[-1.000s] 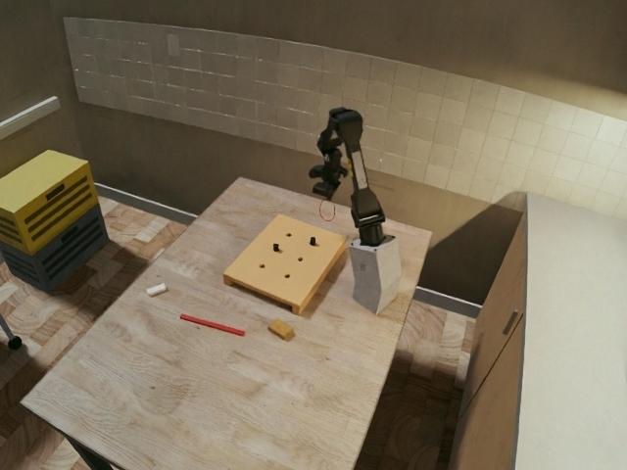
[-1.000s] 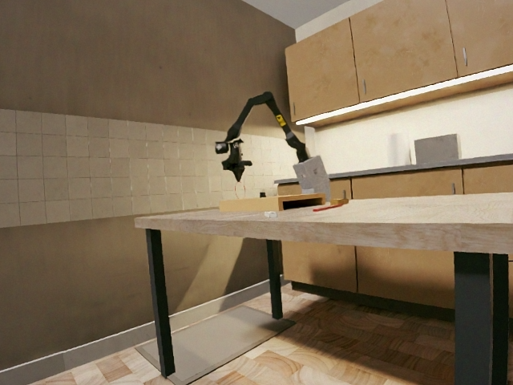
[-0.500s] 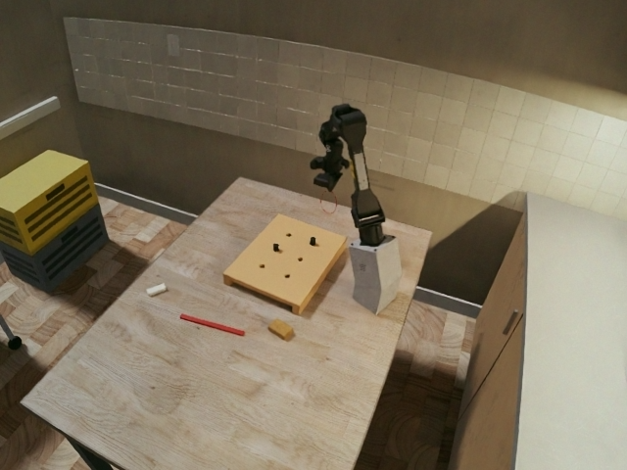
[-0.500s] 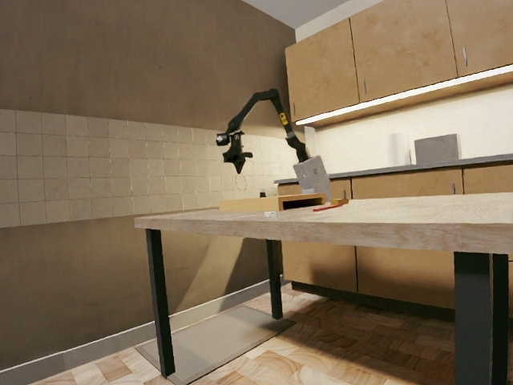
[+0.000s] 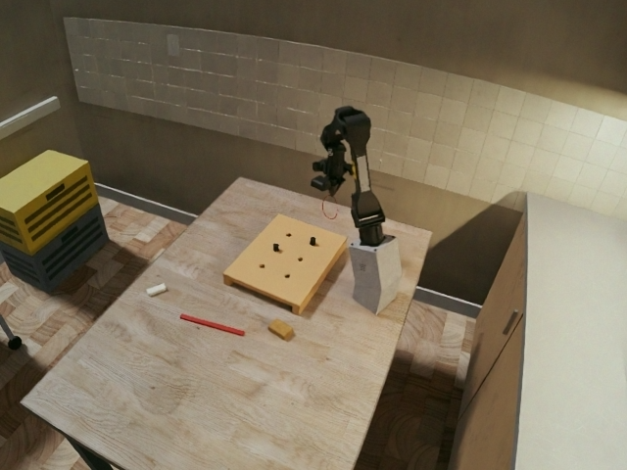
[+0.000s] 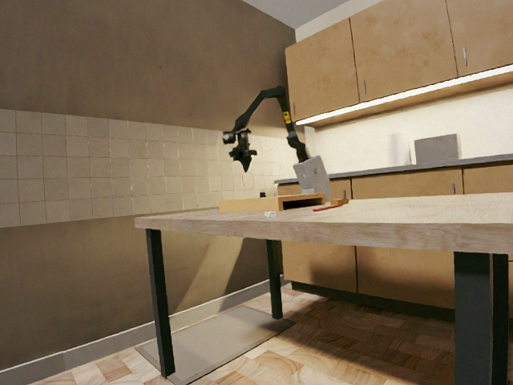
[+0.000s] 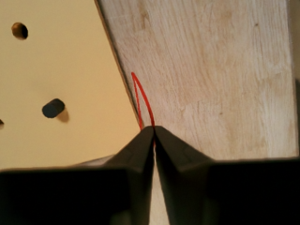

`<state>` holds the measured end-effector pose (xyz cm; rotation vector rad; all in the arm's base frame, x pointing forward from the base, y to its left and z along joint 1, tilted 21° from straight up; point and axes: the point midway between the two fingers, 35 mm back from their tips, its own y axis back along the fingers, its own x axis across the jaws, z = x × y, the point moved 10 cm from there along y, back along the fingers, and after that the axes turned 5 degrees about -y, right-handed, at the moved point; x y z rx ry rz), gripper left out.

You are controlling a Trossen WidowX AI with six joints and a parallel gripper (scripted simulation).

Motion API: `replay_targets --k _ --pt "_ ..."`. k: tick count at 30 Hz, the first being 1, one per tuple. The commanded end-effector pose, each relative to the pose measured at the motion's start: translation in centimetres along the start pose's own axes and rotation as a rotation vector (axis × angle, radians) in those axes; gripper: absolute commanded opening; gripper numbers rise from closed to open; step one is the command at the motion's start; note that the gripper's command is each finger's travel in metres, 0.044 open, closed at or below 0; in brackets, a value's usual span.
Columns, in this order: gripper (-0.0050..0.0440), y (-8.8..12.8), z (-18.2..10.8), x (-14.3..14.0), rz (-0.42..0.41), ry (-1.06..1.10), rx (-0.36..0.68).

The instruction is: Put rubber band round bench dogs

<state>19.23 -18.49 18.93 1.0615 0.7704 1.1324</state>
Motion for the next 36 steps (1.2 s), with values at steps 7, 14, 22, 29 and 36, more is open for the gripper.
replay_targets --k 7,14,22,29,36 --pt "-0.0050 0.7 -5.0 3.5 -0.017 -0.346 -0.035" --pt "-0.0050 0.3 -7.2 4.7 -0.014 -0.495 -0.036" --pt "-0.0050 0.3 -7.5 4.9 -0.015 -0.520 -0.041" --pt "-0.0050 -0.6 -7.1 5.0 -0.013 -0.522 -0.029" --pt "-0.0050 -1.9 -6.5 5.4 -0.013 -0.522 -0.027"
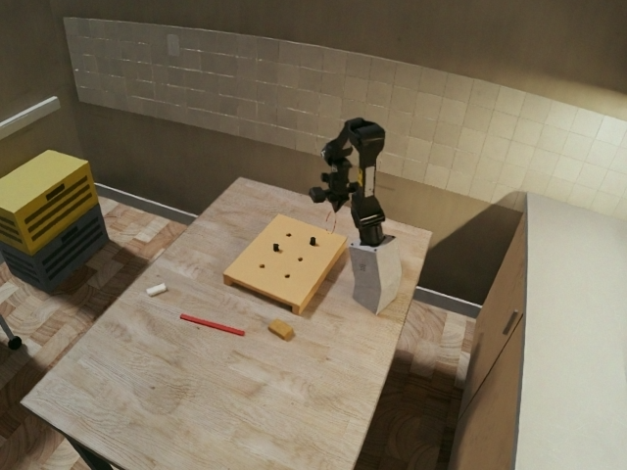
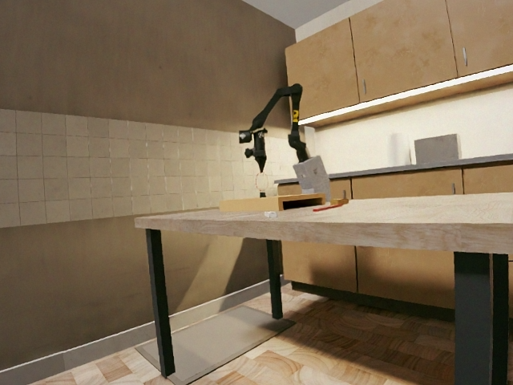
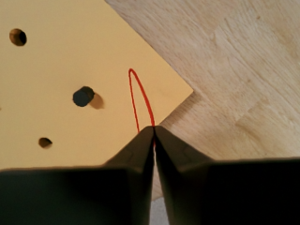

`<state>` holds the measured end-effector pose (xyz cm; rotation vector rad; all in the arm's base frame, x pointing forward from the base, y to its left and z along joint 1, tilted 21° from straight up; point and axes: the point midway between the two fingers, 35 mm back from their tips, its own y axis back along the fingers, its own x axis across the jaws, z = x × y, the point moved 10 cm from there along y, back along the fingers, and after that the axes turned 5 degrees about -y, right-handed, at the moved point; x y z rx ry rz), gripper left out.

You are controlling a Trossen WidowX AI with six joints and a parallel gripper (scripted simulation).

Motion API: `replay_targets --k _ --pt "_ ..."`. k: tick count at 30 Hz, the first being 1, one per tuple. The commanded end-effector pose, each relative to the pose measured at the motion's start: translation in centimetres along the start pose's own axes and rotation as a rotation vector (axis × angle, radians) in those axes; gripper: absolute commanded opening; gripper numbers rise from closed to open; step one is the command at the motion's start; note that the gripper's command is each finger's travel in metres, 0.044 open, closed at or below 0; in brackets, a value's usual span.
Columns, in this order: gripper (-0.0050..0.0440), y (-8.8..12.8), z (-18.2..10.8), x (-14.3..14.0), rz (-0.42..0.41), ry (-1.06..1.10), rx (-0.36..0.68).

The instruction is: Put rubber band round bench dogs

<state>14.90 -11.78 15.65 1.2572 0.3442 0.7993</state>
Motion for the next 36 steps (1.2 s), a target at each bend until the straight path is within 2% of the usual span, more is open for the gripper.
replay_targets --k 1,36 --pt "-0.0050 -0.8 0.1 0.4 -0.003 0.000 -0.001" --pt "-0.0050 -6.1 -0.1 3.6 -0.002 -0.001 0.003"
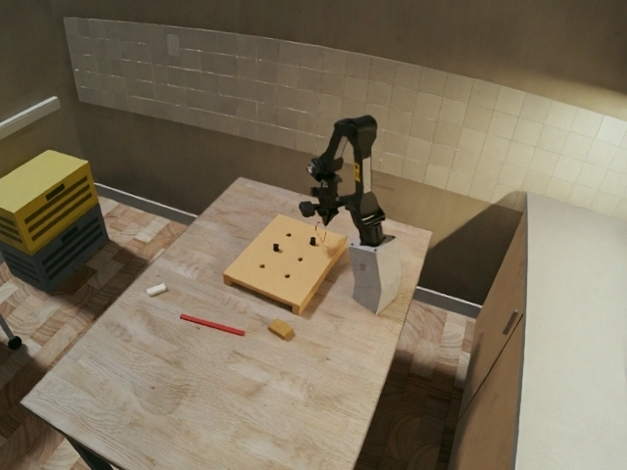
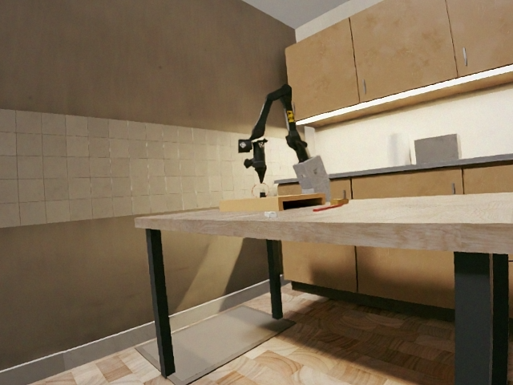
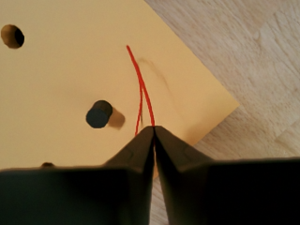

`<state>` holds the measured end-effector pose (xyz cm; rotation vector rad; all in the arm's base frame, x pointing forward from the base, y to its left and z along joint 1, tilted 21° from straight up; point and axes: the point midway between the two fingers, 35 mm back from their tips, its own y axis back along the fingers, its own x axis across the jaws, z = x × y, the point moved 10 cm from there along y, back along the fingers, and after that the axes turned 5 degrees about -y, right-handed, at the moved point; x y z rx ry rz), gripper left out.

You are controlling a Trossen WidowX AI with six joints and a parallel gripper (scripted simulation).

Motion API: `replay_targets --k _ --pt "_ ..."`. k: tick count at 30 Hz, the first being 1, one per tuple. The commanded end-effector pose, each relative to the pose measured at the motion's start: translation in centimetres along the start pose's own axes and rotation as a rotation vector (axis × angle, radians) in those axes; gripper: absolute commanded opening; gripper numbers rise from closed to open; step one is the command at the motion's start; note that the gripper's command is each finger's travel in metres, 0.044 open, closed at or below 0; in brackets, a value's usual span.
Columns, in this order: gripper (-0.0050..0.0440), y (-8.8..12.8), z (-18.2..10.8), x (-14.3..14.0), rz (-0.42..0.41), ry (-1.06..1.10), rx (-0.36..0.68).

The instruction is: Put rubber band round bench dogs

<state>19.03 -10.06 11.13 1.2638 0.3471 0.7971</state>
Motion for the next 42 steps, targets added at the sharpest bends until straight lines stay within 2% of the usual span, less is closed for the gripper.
replay_targets --k 1,19,24,42 --pt "-0.0050 -0.8 -0.2 0.5 -0.001 0.000 -0.004" --pt "-0.0050 -3.3 -1.1 2.1 0.000 -0.001 -0.002" --pt "-0.0050 -3.3 -1.1 2.2 0.000 -0.001 -0.002" --pt "-0.0050 -3.2 -1.0 5.1 0.006 -0.001 -0.011"
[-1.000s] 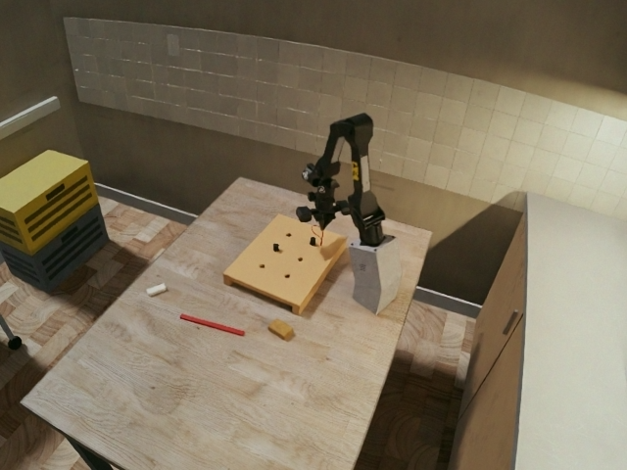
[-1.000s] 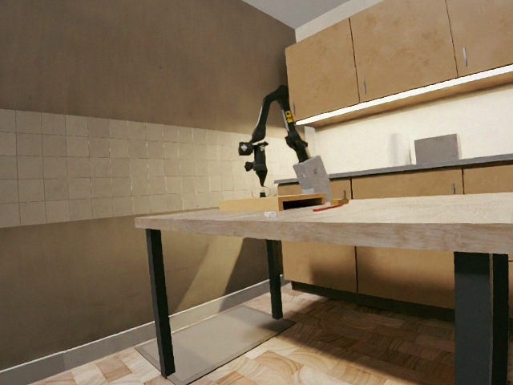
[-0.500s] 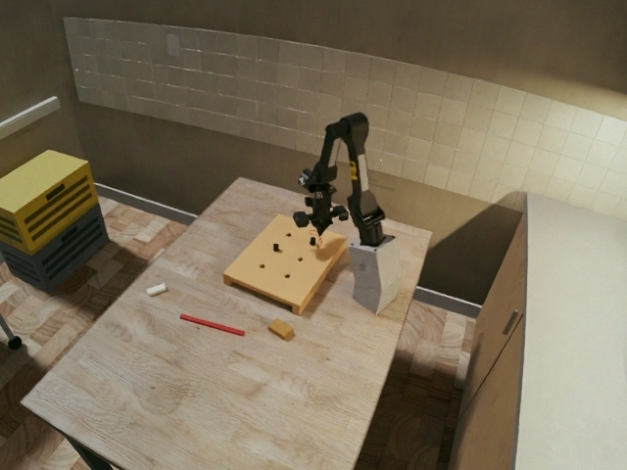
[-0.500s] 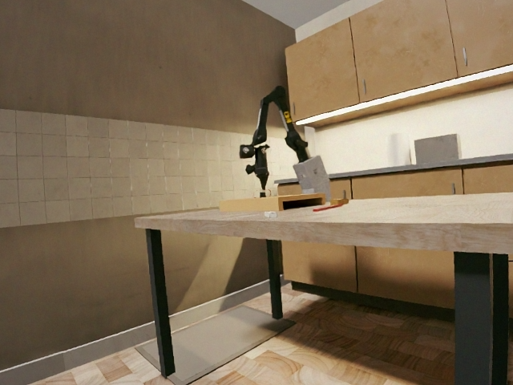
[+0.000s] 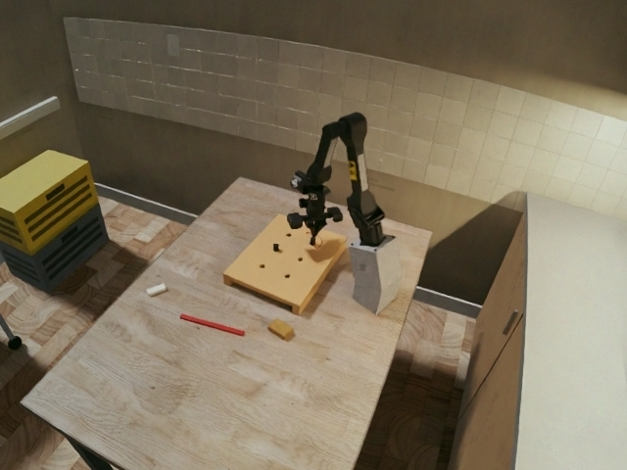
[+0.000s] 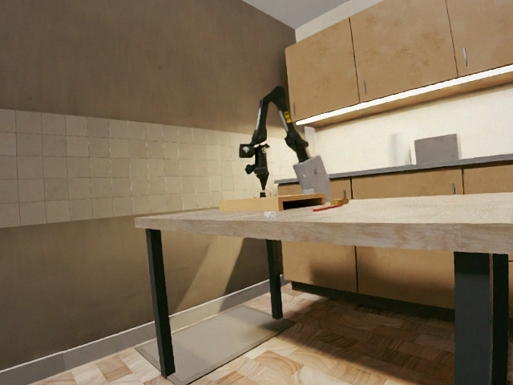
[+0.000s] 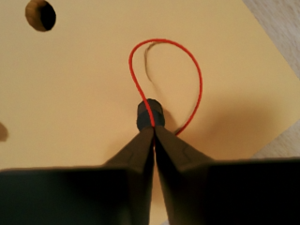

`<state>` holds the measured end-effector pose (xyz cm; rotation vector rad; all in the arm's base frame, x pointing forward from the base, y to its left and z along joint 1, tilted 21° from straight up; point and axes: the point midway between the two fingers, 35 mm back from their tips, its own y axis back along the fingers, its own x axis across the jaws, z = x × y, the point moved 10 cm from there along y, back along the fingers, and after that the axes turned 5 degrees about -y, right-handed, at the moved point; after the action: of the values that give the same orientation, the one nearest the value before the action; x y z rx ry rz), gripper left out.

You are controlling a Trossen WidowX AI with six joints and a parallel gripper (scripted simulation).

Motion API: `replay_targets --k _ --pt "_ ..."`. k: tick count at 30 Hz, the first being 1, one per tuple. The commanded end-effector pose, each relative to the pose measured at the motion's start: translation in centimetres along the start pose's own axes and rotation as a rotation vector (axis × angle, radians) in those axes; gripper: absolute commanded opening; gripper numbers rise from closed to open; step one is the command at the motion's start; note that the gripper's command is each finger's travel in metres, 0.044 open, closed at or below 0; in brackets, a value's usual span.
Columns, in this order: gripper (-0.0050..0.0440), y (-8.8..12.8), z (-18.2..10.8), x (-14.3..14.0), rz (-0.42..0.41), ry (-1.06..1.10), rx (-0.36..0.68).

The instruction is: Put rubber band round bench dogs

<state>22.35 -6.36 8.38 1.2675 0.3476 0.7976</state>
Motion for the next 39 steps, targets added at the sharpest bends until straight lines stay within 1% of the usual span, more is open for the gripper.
replay_targets --k 1,16,22,26,33,39 --pt "-0.0050 0.2 0.3 0.9 0.005 -0.001 -0.015" --pt "-0.0050 0.3 0.2 2.5 0.006 -0.001 -0.016" --pt "-0.0050 0.3 0.1 3.6 0.007 -0.001 -0.016" --pt "-0.0050 0.3 0.1 3.7 0.007 -0.001 -0.015" --pt "-0.0050 -0.4 0.0 3.6 0.006 0.000 -0.012" --pt "-0.0050 -1.3 0.0 3.6 0.006 0.000 -0.012"
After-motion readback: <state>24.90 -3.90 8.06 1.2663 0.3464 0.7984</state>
